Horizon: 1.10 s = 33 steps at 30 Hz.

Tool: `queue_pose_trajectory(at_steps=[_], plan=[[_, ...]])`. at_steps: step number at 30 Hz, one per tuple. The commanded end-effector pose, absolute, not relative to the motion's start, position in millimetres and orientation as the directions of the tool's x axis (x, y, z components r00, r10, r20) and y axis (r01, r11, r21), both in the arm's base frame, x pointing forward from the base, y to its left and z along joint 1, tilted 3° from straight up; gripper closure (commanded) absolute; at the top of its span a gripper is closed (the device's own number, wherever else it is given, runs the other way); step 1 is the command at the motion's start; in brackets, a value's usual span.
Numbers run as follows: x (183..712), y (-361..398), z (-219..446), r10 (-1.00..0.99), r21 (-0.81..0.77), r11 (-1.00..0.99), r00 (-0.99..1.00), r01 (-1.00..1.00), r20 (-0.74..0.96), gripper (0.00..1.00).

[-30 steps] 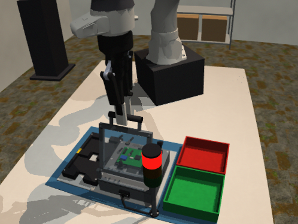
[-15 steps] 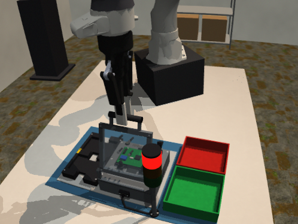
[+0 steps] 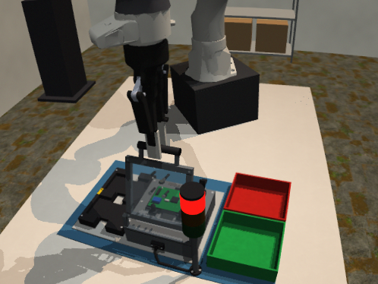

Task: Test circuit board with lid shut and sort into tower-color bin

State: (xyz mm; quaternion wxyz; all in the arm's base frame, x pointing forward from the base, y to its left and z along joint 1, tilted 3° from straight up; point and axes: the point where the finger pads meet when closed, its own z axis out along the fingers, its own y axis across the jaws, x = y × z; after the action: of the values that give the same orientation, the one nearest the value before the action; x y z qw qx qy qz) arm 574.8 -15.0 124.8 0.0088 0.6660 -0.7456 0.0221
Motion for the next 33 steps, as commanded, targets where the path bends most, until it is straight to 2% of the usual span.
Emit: queue_pose_trajectory(at_steps=[1, 33], plan=[[579.6, -15.2, 126.6, -0.993, -0.034, 0.112, -0.114, -0.993, 0.041, 0.84], [577.5, -14.4, 124.4, -0.993, -0.034, 0.112, -0.114, -0.993, 0.041, 0.84]])
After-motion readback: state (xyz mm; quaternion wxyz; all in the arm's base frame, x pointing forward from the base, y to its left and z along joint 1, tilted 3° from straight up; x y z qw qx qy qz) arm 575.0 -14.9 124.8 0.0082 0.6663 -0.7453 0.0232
